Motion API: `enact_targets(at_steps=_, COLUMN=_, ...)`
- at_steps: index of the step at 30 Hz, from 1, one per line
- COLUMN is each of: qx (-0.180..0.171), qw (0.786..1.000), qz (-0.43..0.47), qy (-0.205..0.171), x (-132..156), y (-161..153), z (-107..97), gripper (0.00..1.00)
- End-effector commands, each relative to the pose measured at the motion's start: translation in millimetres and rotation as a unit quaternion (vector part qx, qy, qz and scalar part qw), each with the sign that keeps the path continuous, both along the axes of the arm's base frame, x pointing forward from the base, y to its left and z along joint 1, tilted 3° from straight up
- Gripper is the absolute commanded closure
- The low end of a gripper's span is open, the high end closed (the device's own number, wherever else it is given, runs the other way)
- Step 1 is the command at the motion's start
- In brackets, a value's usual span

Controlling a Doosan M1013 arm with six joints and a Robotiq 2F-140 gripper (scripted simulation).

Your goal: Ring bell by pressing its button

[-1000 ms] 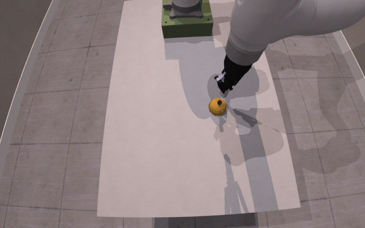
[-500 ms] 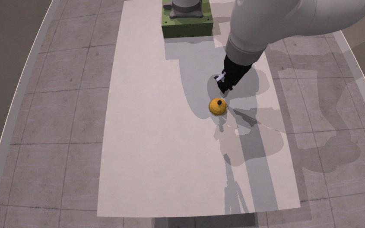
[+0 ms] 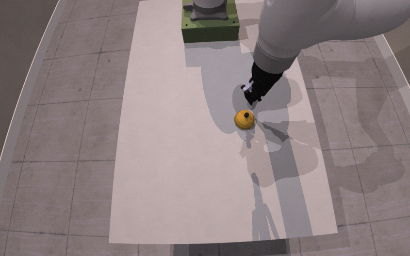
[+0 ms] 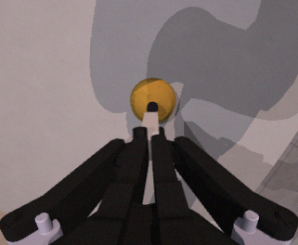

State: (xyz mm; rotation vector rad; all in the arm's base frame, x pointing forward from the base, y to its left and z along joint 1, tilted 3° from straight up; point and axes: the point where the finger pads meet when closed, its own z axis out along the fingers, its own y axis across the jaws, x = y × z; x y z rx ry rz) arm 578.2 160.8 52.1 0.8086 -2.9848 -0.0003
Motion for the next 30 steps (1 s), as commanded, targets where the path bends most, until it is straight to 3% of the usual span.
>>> enact_targets(at_steps=1, qx=0.0, qw=1.0, qz=0.0, qy=0.0, x=0.0, y=0.1, z=-0.2, gripper=1.0)
enact_targets(at_steps=14, qx=0.0, qw=1.0, qz=0.0, qy=0.0, x=-0.9, y=0.8, z=-7.9, gripper=1.0)
enact_targets(at_steps=30, qx=0.0, qw=1.0, qz=0.0, qy=0.0, x=-3.8, y=3.4, z=-33.9, gripper=1.0)
